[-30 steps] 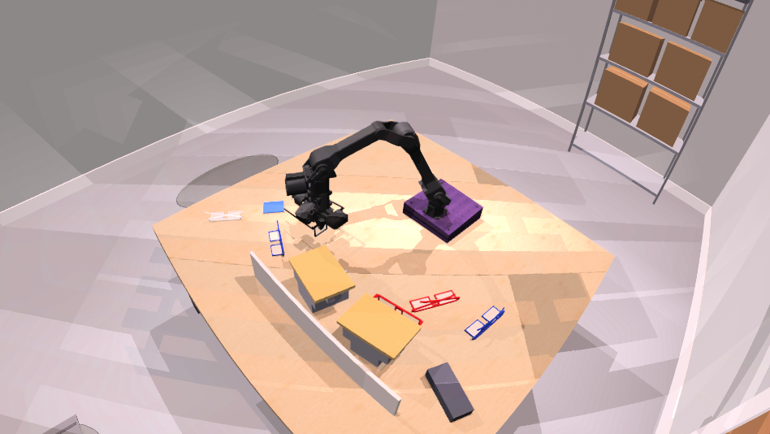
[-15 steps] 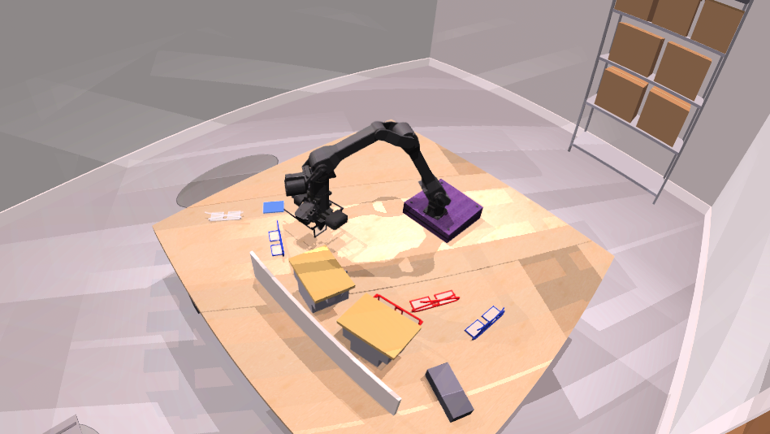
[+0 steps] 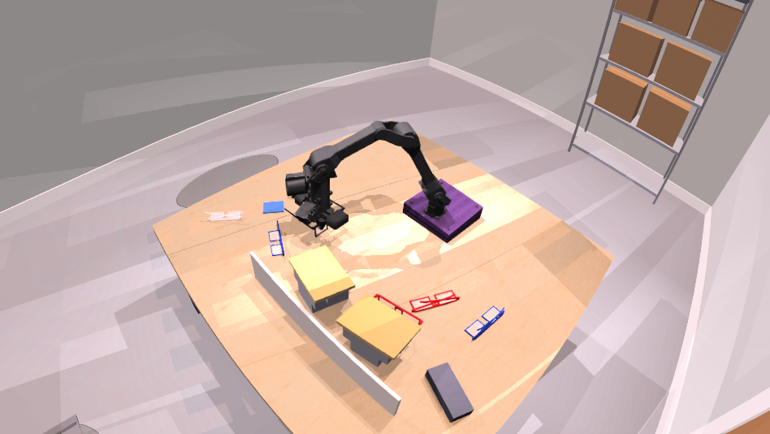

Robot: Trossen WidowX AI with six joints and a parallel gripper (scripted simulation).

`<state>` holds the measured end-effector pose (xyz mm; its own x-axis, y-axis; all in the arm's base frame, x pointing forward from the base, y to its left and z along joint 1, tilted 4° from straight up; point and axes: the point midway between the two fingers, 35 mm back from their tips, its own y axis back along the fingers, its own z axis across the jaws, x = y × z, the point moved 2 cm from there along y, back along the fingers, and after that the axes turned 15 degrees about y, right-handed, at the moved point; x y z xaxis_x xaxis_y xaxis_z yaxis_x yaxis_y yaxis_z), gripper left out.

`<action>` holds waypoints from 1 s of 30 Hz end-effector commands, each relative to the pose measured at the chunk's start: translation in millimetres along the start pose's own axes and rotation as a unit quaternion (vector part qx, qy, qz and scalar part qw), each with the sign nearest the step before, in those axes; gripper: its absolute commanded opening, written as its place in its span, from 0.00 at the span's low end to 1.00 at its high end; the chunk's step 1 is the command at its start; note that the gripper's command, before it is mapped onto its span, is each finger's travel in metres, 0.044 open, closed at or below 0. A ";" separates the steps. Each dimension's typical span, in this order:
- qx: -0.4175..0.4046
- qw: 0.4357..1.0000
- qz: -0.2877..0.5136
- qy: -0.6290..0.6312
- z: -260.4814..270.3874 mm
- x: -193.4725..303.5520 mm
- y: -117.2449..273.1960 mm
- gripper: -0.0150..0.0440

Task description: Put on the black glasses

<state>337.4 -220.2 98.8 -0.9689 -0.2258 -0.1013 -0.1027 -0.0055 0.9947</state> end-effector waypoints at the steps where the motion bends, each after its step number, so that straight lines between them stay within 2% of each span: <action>1: 0.003 1.000 -0.002 0.000 0.1 1.9 1.4 0.25; 5: 0.003 1.000 -0.002 0.000 -0.2 2.4 11.2 0.25; 14: 0.003 1.000 -0.001 0.000 1.9 8.1 60.2 0.25; 21: 0.000 1.000 -0.006 0.011 2.0 12.5 63.4 0.25; 30: -0.013 0.993 -0.050 0.105 4.6 47.4 80.6 0.25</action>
<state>297.5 -226.0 165.4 -0.9231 -0.3516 -0.1556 -0.1495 -0.0447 0.9877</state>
